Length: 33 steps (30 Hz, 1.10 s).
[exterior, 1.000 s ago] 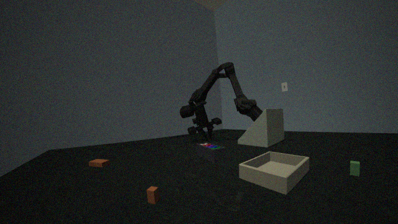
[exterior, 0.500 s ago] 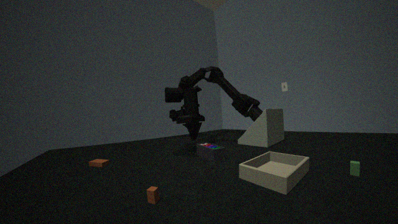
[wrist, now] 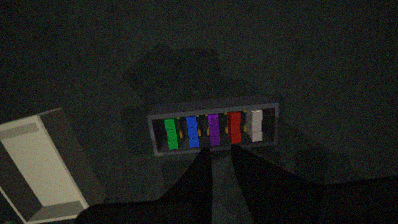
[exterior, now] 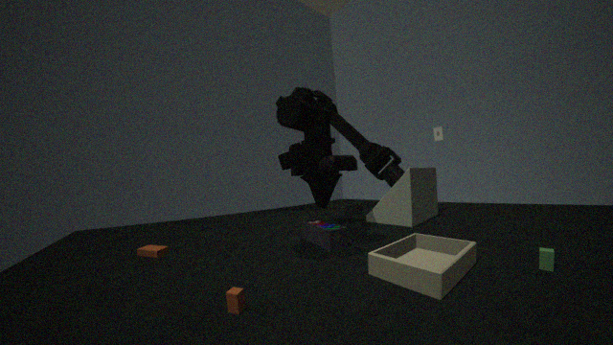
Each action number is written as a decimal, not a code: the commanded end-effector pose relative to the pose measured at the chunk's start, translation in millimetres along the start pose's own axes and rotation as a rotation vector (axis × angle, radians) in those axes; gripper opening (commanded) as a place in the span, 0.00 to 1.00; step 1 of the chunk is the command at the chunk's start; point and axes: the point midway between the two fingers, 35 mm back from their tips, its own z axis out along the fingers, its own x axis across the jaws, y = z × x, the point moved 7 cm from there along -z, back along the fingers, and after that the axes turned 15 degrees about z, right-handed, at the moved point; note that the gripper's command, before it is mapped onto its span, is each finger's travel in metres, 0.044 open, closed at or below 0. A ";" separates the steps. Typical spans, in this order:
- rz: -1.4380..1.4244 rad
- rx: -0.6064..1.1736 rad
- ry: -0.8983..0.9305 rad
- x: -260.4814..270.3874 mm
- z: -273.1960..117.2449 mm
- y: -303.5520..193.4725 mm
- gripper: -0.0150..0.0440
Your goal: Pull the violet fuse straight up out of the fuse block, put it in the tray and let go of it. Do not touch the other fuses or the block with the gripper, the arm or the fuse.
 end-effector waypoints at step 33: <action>-0.015 -0.002 -0.010 1.0 31.1 0.2 0.38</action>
